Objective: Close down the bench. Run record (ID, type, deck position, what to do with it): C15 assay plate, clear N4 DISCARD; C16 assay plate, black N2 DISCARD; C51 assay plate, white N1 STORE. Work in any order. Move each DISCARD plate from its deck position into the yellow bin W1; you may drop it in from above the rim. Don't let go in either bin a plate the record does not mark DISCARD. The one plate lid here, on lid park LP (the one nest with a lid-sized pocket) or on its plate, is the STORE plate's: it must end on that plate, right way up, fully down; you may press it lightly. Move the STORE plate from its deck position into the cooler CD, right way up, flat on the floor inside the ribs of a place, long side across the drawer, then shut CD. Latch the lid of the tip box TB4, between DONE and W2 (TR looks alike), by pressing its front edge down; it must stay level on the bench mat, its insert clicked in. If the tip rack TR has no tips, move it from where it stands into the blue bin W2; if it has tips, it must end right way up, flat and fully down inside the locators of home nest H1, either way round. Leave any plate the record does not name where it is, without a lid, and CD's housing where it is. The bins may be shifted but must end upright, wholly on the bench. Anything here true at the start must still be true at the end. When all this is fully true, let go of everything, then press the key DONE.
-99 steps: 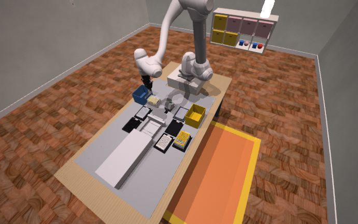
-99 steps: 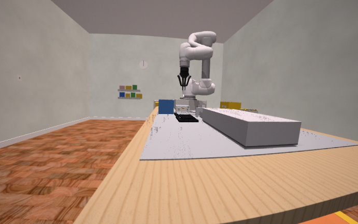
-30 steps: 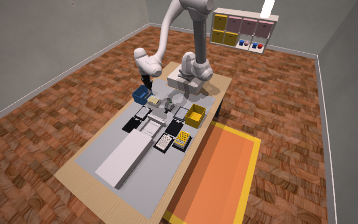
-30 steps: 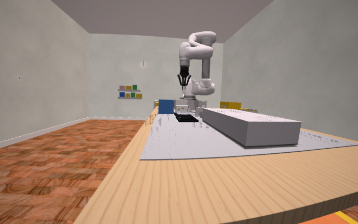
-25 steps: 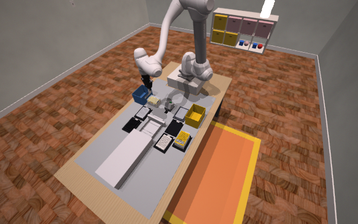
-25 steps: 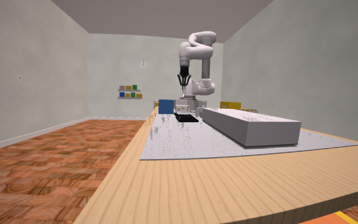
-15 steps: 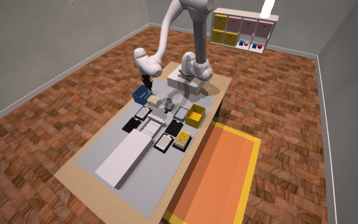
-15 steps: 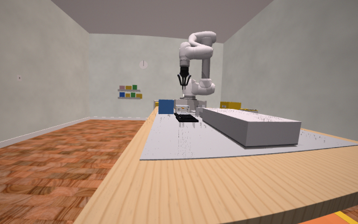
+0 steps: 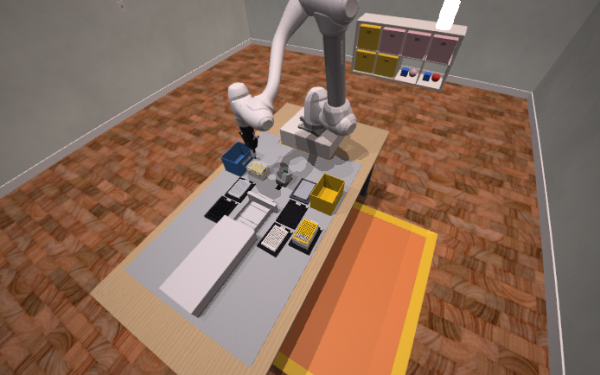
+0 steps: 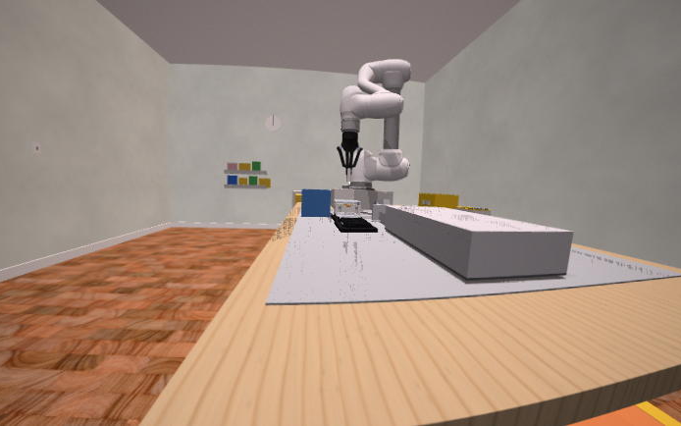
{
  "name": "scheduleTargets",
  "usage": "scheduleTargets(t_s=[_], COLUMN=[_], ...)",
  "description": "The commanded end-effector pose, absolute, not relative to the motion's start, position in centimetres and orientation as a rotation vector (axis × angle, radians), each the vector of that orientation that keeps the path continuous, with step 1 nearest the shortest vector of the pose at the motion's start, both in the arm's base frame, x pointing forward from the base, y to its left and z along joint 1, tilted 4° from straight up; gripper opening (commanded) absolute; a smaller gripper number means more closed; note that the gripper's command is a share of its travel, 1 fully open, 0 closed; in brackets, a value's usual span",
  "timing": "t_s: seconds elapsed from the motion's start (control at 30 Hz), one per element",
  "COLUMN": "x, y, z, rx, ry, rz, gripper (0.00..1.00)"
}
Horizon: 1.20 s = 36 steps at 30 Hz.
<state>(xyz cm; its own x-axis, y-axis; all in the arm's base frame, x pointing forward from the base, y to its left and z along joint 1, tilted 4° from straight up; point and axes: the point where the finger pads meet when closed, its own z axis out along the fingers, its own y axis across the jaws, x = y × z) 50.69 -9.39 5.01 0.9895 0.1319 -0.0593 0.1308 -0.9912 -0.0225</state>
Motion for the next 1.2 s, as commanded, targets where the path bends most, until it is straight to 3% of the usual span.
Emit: scheduleTargets(t_s=[0.0, 0.37, 1.17], x=[49.6, 46.7, 46.7], y=[-9.7, -10.1, -10.1], z=[4.0, 1.0, 1.0], rx=[-3.117, -3.117, -3.117], ry=[-0.205, -0.205, -0.205], rz=[0.092, 0.092, 0.092], gripper=[0.00, 0.00, 0.00])
